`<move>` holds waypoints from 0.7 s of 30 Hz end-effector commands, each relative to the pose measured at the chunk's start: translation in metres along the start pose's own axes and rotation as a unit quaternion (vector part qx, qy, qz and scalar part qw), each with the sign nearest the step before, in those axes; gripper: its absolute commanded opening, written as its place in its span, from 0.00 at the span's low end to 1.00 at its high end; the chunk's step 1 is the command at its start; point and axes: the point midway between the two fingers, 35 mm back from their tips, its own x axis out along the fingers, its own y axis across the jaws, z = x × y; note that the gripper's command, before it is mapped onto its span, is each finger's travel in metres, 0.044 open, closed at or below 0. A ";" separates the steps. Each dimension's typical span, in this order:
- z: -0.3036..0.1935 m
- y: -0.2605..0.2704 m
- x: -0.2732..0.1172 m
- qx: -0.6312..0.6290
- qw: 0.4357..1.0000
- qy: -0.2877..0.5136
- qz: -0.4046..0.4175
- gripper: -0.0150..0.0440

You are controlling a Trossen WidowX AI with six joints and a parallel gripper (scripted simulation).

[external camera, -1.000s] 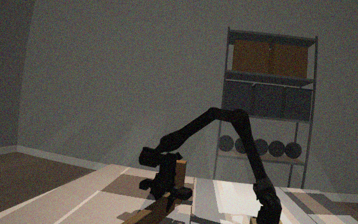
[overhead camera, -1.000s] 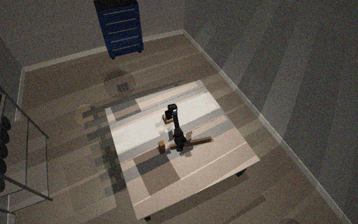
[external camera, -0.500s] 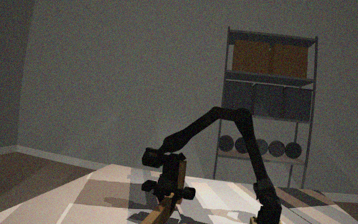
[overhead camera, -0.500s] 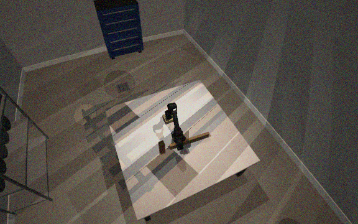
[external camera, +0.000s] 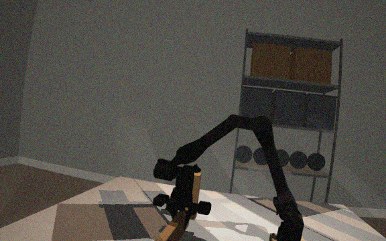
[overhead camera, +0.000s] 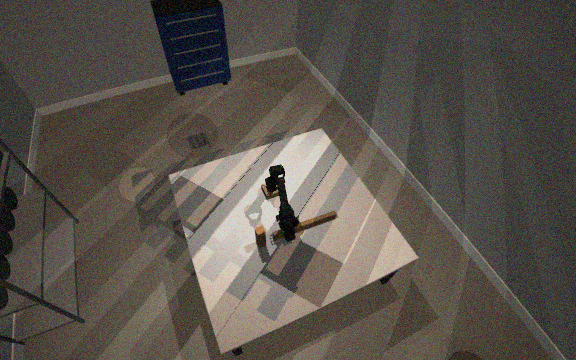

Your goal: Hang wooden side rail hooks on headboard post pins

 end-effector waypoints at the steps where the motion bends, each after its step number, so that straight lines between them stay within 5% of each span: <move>1: 0.000 -0.001 -0.001 -0.017 1.000 -0.001 0.000 0.25; 21: 0.000 -0.001 -0.004 -0.017 1.000 -0.001 0.000 0.25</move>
